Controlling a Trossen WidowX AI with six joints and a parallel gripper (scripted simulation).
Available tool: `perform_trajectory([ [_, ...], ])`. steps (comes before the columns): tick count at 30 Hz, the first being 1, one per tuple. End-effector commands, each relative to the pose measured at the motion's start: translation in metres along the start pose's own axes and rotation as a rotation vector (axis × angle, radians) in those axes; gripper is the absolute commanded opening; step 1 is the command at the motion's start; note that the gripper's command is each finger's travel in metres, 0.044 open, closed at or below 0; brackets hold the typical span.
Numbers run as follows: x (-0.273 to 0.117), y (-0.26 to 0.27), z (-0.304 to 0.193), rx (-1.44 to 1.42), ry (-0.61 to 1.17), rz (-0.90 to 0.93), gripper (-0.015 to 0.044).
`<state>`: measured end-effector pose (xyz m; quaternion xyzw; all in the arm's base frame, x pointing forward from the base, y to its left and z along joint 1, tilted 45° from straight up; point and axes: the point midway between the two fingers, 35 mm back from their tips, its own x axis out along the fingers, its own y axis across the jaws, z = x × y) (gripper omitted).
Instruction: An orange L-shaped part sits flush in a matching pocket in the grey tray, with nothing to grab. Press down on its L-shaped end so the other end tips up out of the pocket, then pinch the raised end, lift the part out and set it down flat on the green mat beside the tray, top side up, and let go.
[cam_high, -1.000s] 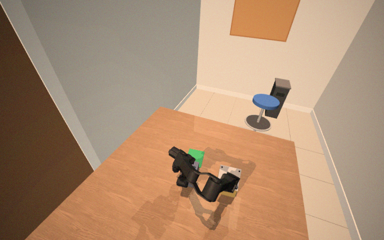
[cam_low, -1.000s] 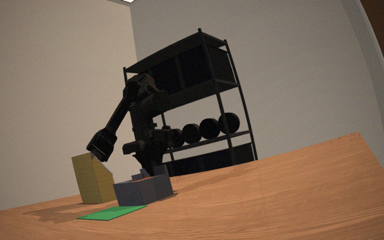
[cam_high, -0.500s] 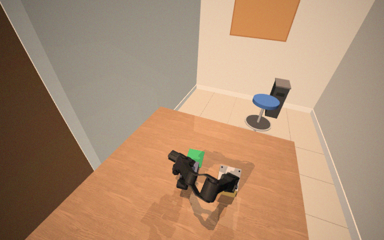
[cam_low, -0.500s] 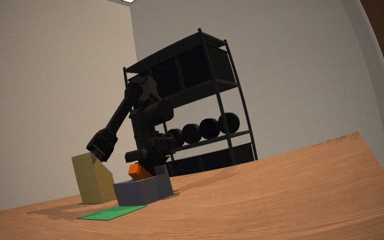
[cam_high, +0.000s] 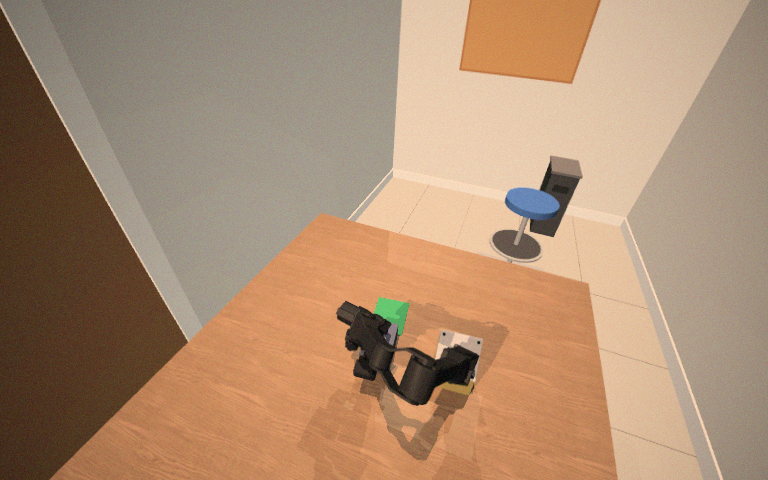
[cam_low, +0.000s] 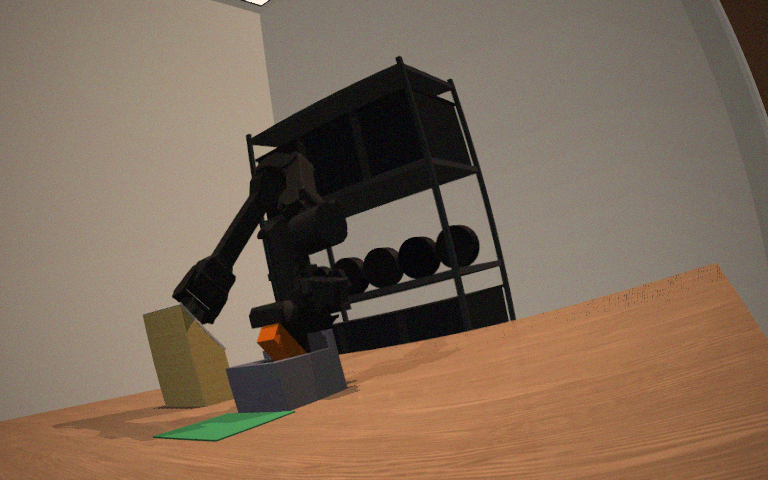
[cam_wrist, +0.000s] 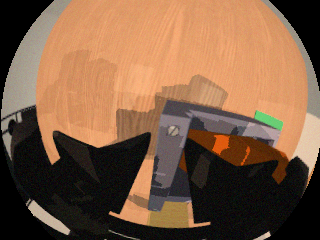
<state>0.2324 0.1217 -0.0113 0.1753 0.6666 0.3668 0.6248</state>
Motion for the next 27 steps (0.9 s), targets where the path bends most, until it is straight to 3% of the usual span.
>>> perform_trajectory([
  [1,0.002,-0.002,-0.003,0.012,0.010,-0.001,0.0180],
  [20,-0.014,0.010,-0.002,0.012,0.010,-0.002,0.0180],
  [27,-0.086,-0.002,0.001,0.014,0.010,-0.011,0.0180],
])
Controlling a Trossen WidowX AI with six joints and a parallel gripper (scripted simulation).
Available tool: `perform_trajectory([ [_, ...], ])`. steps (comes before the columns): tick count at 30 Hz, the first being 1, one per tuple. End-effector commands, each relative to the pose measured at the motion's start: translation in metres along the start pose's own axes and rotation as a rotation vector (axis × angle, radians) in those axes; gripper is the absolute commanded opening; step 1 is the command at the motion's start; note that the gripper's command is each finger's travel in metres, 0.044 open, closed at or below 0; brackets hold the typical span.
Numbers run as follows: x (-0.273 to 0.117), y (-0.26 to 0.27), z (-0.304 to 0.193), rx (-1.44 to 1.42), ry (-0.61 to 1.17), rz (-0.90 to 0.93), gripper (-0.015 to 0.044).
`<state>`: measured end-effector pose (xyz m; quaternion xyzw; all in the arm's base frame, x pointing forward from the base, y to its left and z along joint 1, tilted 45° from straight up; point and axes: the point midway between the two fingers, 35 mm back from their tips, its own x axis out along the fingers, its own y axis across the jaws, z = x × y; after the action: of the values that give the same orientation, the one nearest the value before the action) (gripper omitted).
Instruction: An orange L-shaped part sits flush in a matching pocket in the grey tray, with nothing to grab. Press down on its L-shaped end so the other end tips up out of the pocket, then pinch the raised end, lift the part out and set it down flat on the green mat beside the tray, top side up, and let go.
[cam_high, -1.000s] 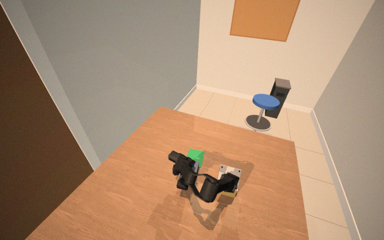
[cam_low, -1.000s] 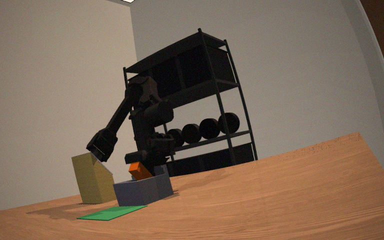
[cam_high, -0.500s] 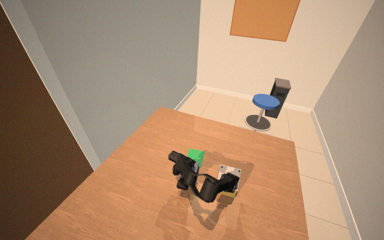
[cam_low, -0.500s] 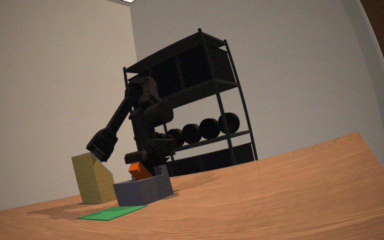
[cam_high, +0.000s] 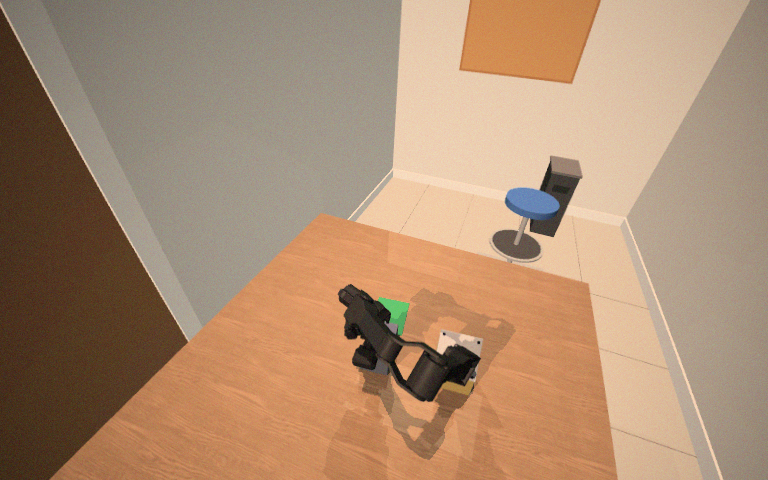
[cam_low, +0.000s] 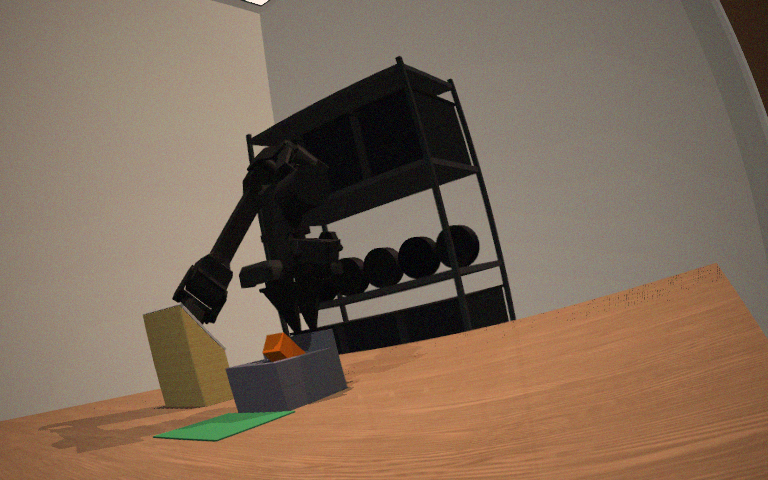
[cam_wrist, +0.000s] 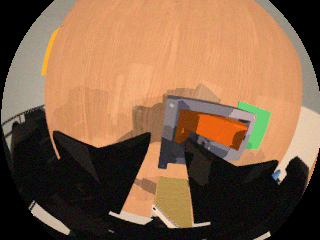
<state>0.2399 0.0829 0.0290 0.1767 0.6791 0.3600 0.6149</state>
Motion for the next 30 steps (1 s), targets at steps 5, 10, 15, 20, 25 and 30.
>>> perform_trajectory([
  [5,-0.0516,-0.0034,-0.0018,-0.010,-0.014,-0.002,0.0180],
  [10,-0.0481,-0.0062,-0.0002,0.002,-0.027,-0.002,0.0180],
  [15,-0.0481,-0.0062,-0.0002,0.002,-0.027,-0.002,0.0180],
  [20,-0.0481,-0.0062,-0.0002,0.002,-0.027,-0.002,0.0180],
  [25,-0.0481,-0.0062,-0.0002,0.002,-0.027,-0.002,0.0180],
  [30,-0.0481,-0.0062,-0.0002,0.002,-0.027,-0.002,0.0180],
])
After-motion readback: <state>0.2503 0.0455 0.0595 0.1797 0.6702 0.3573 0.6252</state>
